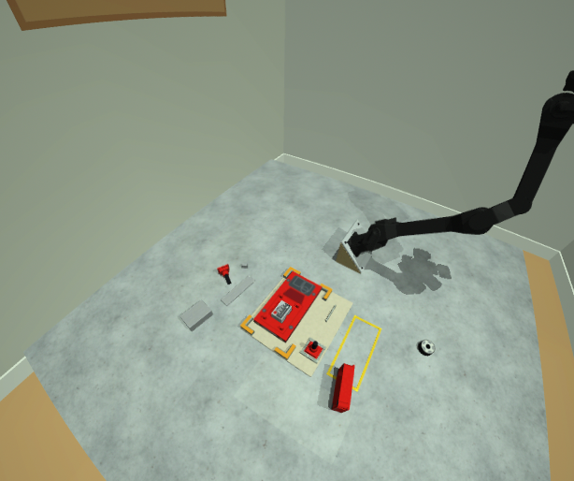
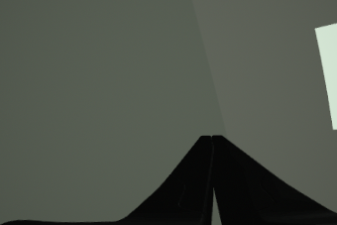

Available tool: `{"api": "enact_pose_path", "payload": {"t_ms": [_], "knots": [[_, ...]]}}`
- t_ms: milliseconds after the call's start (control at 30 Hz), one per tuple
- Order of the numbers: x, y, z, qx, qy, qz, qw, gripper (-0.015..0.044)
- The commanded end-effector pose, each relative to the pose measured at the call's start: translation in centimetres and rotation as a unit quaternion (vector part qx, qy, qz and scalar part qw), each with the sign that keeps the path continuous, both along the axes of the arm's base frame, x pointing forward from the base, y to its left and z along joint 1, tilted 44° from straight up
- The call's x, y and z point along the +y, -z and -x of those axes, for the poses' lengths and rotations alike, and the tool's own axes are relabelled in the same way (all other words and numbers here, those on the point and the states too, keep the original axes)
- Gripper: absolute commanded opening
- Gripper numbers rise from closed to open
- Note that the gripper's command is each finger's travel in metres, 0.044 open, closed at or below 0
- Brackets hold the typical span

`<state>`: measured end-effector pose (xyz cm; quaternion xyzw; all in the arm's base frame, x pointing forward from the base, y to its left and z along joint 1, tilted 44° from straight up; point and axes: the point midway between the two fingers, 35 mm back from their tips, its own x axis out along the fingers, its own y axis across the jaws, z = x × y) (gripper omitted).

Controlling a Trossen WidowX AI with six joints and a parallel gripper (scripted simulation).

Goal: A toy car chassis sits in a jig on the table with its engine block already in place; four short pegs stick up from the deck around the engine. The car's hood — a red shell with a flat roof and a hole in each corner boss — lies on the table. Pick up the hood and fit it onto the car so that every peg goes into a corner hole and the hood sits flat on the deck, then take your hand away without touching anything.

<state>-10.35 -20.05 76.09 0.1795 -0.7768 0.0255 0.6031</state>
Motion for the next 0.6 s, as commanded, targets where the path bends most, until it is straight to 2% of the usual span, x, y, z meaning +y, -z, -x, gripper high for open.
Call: {"api": "enact_pose_path", "payload": {"t_ms": [0, 567], "knots": [[-3.9, 1.2, -0.8, -0.008, -0.049, -0.050, 0.998, 0.0000], [-15.0, 6.7, -7.7, -0.017, -0.218, -0.216, 0.952, 0.0000]]}}
